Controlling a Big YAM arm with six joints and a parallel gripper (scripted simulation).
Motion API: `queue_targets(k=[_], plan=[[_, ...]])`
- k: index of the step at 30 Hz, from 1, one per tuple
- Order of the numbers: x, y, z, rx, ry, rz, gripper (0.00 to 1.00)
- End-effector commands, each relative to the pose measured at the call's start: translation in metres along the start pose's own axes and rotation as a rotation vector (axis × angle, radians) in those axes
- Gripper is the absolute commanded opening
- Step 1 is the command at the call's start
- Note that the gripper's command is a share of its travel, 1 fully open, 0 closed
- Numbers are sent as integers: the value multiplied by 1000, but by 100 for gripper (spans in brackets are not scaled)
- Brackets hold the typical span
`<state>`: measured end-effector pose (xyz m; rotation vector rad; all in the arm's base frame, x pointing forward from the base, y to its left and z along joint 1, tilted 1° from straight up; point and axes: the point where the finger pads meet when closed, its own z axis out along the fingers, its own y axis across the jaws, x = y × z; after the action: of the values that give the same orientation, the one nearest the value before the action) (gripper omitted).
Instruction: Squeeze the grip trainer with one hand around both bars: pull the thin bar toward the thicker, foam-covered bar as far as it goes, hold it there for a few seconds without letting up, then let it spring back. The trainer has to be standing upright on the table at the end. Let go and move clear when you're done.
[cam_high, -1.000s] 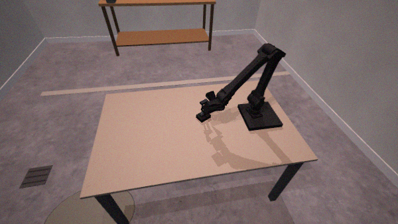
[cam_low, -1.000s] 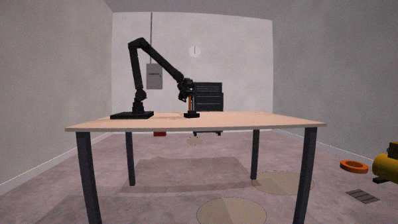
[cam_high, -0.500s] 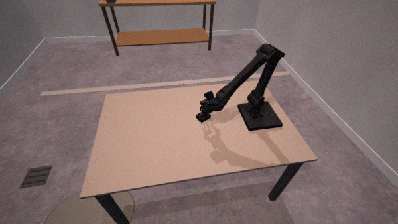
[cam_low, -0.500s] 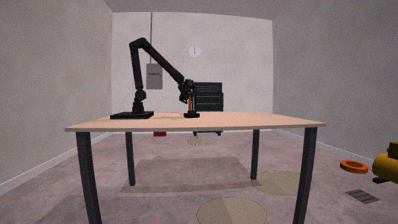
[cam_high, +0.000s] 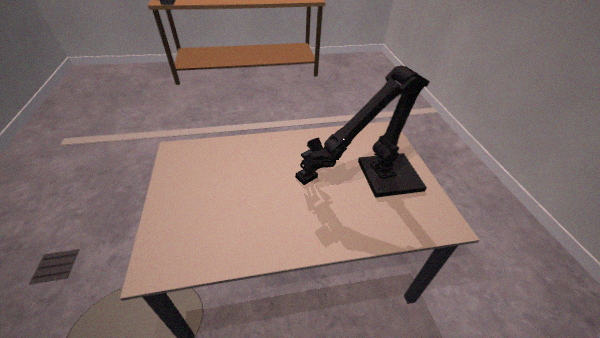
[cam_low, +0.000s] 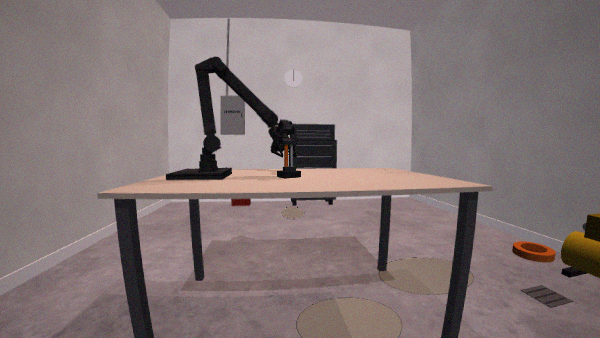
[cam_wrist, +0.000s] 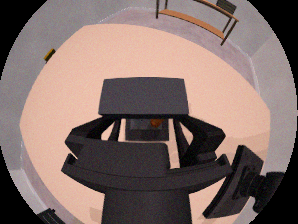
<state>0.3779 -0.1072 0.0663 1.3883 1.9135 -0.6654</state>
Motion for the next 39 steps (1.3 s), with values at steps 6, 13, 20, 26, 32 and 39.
queue_targets(k=[6, 13, 20, 26, 32, 39], plan=[[3, 0, 6, 5, 2, -5, 76], [3, 0, 6, 5, 2, -5, 76], [3, 0, 6, 5, 2, -5, 76], [3, 0, 6, 5, 2, -5, 76], [3, 0, 6, 5, 2, -5, 76], [-2, 7, 4, -6, 0, 19, 21]])
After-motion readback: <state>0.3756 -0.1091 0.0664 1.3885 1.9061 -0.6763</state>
